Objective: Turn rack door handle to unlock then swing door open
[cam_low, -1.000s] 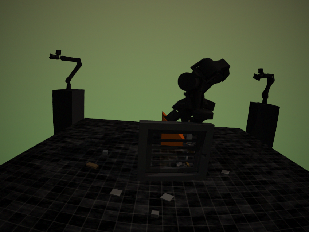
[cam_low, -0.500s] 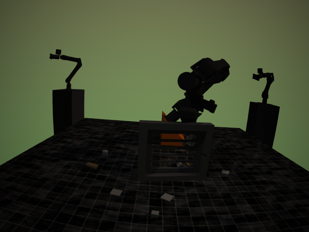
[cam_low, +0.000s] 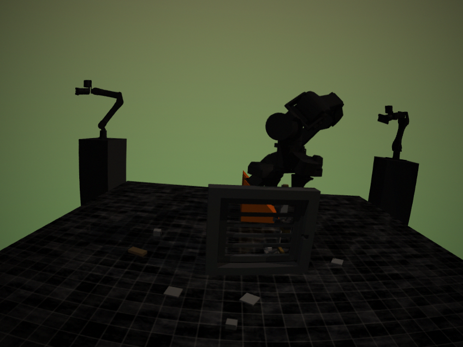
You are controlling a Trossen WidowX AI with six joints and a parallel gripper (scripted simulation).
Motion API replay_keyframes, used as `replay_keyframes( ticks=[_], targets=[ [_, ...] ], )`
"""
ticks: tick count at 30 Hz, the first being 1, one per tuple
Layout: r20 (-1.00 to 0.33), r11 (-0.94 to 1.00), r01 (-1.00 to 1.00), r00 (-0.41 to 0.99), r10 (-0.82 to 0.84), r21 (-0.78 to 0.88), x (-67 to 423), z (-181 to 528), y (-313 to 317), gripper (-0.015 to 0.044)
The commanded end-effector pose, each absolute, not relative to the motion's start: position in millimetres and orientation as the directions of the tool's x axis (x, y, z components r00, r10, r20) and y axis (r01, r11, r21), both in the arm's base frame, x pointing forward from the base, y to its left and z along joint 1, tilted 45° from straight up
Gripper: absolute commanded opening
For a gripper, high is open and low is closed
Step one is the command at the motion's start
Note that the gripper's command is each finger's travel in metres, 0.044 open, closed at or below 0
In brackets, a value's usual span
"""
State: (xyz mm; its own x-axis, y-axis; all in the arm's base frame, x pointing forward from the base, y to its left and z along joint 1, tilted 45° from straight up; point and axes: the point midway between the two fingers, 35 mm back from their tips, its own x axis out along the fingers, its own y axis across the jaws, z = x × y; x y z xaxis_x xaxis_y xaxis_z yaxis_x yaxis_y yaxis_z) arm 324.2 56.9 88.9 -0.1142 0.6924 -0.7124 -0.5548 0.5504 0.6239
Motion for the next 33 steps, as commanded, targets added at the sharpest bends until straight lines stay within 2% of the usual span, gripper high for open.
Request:
replay_keyframes(
  ticks=[1, 8, 16, 25, 33],
  targets=[
    [-0.71, 0.633, -0.372, -0.113, 0.695, 0.679, 324.5, 88.9, 57.3, 0.0293],
    [-0.71, 0.711, -0.037, -0.113, 0.695, 0.702, 324.5, 89.0, 57.3, 0.0293],
    [-0.71, 0.697, 0.349, -0.114, 0.695, 0.626, 324.5, 89.0, 57.4, 0.0293],
    [-0.71, 0.553, 0.716, -0.114, 0.695, 0.426, 324.4, 89.0, 57.4, 0.0293],
    [-0.71, 0.333, 0.926, -0.114, 0.695, 0.176, 324.4, 89.0, 57.5, 0.0293]
  ],
)
